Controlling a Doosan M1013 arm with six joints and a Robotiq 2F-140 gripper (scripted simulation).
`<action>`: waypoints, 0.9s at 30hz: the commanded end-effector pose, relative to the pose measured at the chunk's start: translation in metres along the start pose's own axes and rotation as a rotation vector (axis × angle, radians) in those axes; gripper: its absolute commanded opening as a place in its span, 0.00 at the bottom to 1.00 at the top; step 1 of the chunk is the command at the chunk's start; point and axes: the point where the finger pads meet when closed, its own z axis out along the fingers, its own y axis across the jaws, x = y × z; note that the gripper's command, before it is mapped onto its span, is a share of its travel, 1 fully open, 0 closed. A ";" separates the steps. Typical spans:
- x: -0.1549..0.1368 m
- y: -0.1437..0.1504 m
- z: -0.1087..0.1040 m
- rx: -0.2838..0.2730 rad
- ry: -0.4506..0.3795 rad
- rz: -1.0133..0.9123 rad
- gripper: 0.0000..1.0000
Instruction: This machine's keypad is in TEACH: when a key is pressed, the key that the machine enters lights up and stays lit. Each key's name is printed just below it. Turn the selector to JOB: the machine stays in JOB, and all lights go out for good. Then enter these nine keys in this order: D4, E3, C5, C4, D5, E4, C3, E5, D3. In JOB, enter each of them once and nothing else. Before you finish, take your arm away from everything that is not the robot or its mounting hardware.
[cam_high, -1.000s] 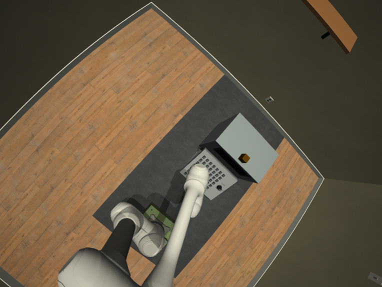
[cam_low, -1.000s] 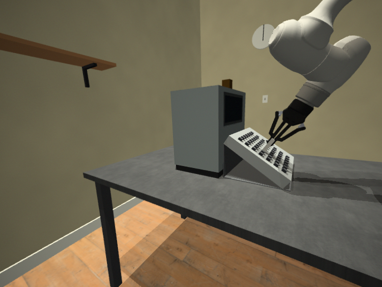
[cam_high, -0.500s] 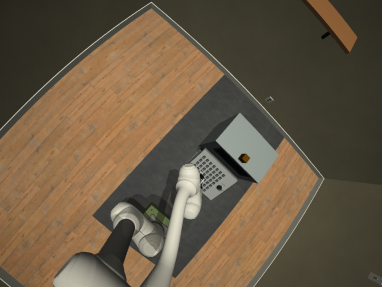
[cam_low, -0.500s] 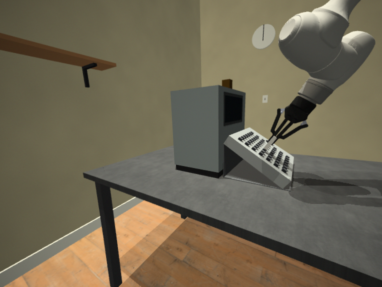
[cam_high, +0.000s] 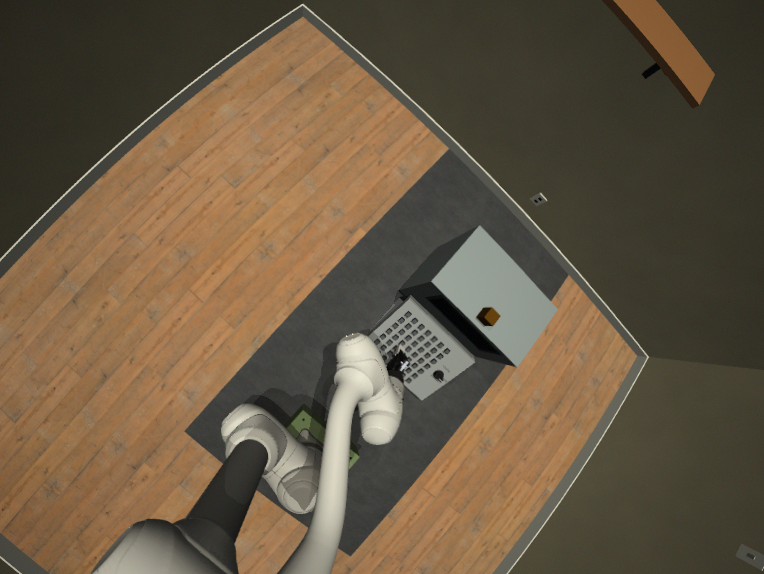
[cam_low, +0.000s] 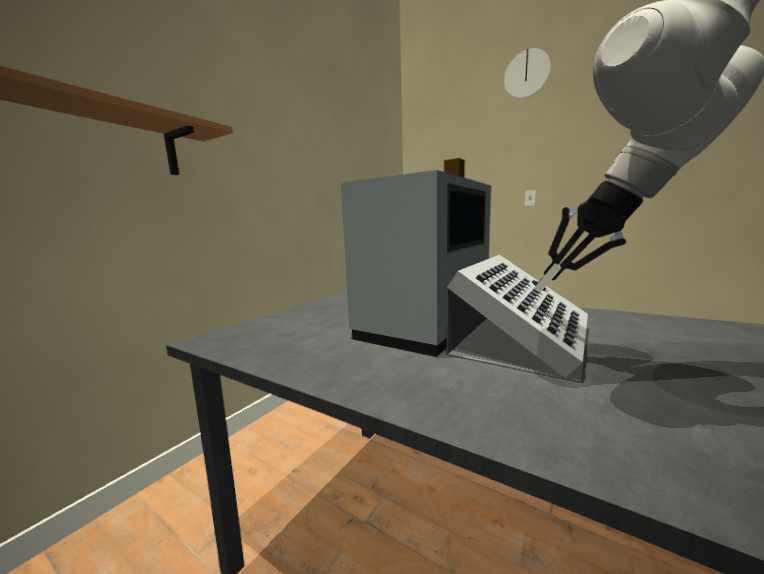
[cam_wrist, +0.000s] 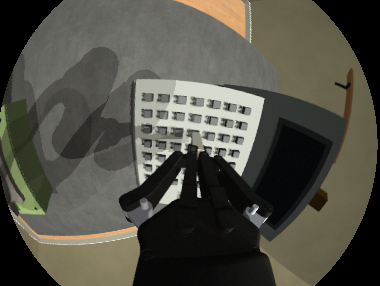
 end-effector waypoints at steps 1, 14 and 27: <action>0.000 0.000 -0.002 -0.001 0.000 0.000 0.00; -0.058 0.058 -0.002 -0.001 0.000 0.000 0.00; -0.068 0.068 0.001 -0.001 0.000 0.000 0.00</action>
